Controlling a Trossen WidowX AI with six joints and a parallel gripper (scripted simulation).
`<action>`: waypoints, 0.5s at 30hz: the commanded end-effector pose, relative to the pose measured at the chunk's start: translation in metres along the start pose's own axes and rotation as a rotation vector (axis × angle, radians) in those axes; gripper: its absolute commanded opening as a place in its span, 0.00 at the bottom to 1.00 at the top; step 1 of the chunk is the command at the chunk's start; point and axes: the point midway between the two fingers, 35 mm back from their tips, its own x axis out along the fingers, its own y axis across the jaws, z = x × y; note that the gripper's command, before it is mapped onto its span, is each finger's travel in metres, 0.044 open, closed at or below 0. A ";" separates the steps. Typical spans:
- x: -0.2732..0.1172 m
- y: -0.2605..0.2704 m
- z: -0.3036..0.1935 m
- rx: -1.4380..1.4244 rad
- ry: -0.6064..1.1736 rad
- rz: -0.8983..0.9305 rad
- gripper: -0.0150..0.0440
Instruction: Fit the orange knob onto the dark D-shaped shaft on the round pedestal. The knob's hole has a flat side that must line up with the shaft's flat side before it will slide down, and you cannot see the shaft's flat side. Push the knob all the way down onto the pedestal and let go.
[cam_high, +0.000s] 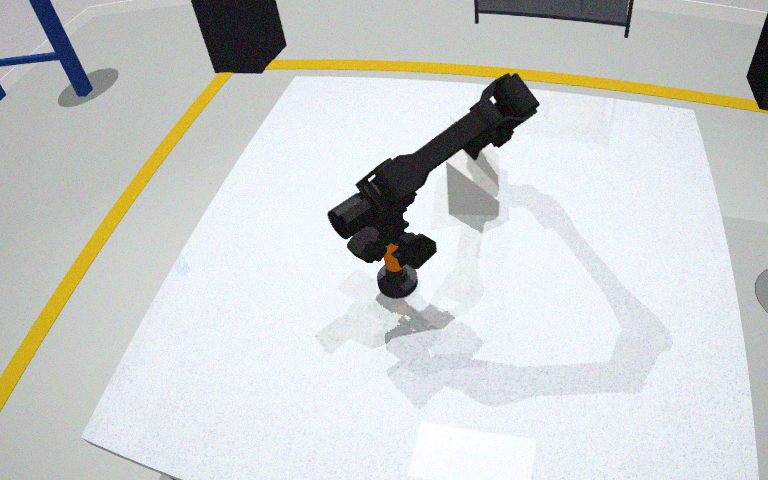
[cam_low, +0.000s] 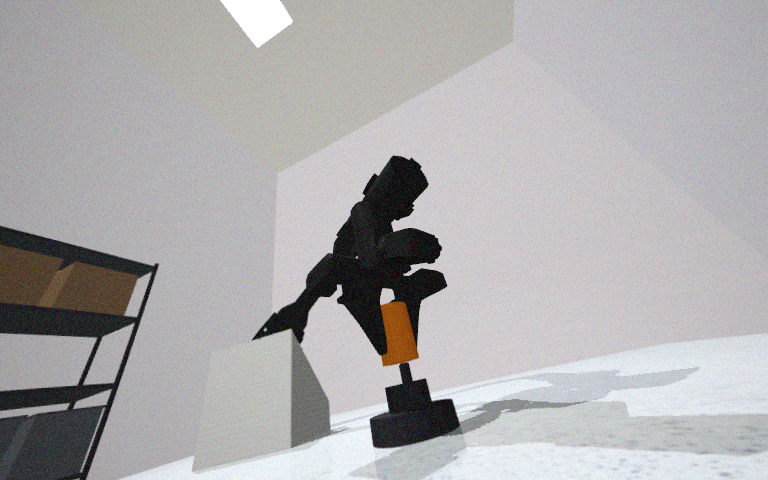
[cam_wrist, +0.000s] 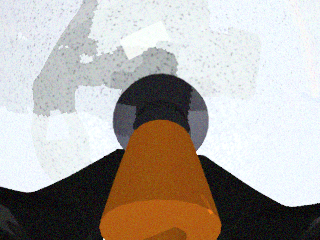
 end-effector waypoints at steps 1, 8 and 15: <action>-0.002 0.000 0.001 0.049 -0.003 -0.002 0.25; 0.002 -0.001 0.000 0.205 -0.003 -0.002 0.25; 0.002 -0.001 0.000 0.205 -0.003 -0.002 0.25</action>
